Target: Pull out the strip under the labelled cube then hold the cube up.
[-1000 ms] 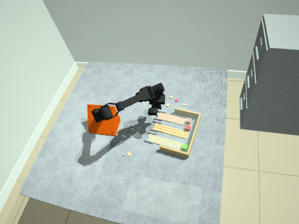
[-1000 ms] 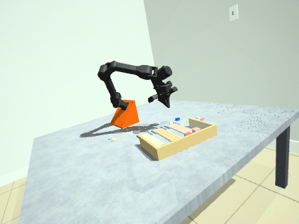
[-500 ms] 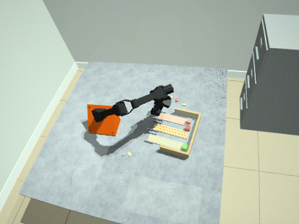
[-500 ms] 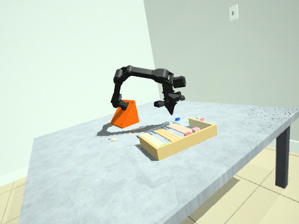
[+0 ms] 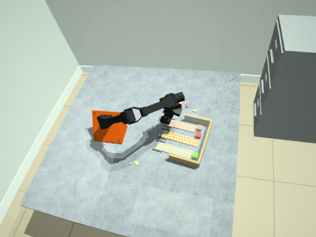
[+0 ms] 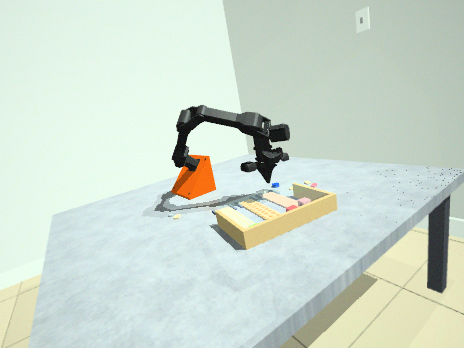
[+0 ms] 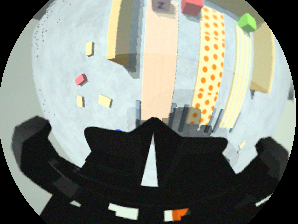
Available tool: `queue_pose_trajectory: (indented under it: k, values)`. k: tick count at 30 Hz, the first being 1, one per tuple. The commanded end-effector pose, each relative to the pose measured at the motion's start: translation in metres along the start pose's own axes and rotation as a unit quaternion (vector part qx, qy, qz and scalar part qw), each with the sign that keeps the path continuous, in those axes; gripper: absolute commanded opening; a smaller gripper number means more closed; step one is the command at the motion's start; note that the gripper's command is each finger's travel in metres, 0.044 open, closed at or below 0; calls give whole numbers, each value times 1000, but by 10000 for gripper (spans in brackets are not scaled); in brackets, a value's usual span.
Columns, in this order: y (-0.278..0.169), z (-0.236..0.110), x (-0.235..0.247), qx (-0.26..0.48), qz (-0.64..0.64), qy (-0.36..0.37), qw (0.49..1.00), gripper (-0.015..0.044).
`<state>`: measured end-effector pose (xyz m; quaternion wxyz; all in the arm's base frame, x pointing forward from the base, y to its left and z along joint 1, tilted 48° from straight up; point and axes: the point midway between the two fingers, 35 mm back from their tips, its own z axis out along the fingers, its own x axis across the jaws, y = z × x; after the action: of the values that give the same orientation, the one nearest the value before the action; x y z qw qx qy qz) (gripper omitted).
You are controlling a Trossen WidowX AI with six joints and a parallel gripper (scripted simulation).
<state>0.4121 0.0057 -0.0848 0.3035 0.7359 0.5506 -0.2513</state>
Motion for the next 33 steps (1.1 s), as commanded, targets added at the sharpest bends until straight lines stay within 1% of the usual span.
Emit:
queue_pose_trajectory:
  k: [1, 25, 33]
  values:
    - [-2, 9, 1, 1, -6, -5, 1000, 0]
    - [-2, 48, -4, 1, -5, -7, 1000, 0]
    - [-2, 49, -4, 1, -5, -7, 1000, 0]
